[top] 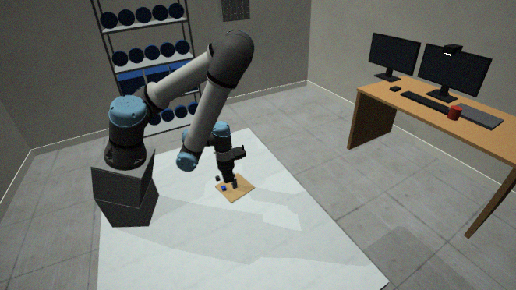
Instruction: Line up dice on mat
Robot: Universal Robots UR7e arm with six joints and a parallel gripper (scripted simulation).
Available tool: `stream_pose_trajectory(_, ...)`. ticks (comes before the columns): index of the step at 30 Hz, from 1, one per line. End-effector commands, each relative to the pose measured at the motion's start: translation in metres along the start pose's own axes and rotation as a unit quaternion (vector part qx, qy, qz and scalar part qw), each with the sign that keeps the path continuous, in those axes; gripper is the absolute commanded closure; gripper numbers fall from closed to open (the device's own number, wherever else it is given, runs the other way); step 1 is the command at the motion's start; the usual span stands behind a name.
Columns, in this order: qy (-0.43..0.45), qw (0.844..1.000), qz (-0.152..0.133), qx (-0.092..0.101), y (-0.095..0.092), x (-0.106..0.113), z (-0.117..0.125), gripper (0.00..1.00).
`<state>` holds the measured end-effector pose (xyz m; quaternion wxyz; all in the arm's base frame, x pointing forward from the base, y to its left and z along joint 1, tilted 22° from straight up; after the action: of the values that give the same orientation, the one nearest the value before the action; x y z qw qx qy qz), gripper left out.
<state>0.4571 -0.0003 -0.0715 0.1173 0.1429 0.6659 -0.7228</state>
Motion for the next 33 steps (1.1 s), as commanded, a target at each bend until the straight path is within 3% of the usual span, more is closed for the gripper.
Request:
stream_pose_trajectory(1, 0.000, 1.000, 0.001, 0.000, 0.0001, -0.0003, 0.0000, 0.60)
stream_pose_trajectory(33, 0.000, 1.000, 0.001, 0.000, 0.0037, -0.0003, 0.0000, 0.60)
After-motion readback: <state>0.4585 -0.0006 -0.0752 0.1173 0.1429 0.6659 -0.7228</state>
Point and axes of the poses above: the point where the finger pads meet when closed, its own y axis out along the fingers, its own z axis across the jaws, x = y × z, the point moved 5 cm from there along -y, back along the fingers, and after that the axes turned 4 degrees about y, right-handed, at the moved point
